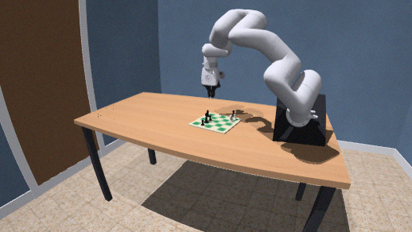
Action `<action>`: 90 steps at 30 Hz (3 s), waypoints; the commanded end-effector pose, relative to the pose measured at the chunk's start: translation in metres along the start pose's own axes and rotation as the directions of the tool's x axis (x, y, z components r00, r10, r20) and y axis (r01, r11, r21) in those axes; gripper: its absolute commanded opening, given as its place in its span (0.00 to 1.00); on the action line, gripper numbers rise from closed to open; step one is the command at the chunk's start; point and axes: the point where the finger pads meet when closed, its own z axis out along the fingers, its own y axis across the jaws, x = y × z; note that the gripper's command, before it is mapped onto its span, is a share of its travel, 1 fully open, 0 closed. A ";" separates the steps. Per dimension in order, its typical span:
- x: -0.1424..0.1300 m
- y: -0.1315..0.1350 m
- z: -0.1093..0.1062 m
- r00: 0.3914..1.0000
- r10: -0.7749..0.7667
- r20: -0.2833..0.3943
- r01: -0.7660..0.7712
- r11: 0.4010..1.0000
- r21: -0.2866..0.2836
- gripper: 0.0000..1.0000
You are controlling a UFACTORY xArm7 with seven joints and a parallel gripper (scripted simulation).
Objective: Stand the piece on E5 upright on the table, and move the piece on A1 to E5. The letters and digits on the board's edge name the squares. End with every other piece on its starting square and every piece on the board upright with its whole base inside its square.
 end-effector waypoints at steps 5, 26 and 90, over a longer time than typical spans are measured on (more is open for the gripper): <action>0.002 -0.001 -0.001 1.000 0.001 -0.003 -0.001 1.000 0.004 0.00; 0.002 -0.002 0.072 1.000 0.001 -0.002 -0.001 1.000 0.004 0.00; 0.002 -0.002 0.095 1.000 0.001 -0.002 -0.001 1.000 0.004 0.00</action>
